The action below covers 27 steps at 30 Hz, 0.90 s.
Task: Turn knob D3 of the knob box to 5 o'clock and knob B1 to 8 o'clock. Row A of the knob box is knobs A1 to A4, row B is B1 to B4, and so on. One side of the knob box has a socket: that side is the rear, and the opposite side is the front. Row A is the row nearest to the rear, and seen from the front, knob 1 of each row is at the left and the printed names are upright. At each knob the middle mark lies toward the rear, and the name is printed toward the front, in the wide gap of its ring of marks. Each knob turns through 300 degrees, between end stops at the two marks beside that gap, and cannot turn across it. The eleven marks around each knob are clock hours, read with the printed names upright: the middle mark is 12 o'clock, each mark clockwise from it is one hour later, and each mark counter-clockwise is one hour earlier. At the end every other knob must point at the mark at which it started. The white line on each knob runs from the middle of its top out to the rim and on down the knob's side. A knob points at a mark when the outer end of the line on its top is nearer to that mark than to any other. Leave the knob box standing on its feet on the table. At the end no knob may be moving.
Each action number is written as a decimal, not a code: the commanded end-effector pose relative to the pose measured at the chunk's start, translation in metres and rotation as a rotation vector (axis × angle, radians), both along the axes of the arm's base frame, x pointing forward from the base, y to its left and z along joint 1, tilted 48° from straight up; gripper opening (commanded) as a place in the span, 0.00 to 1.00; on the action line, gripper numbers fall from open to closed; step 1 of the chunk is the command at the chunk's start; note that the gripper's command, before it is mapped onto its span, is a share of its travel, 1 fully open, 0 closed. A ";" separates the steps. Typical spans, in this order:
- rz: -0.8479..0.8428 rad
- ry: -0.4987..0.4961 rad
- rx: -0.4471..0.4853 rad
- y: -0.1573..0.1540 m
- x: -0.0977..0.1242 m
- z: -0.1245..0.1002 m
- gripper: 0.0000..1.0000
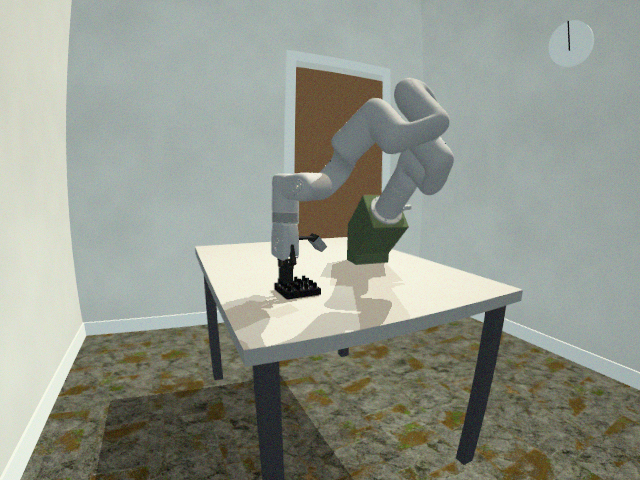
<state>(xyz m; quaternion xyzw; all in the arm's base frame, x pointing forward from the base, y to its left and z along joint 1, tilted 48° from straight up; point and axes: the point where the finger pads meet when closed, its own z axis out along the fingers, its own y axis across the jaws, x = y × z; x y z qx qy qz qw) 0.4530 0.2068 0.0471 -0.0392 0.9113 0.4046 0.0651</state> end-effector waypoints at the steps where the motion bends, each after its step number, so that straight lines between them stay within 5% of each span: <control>1: -0.002 -0.002 0.000 0.000 0.001 0.001 0.19; 27: -0.002 -0.002 0.000 0.008 0.002 -0.007 0.19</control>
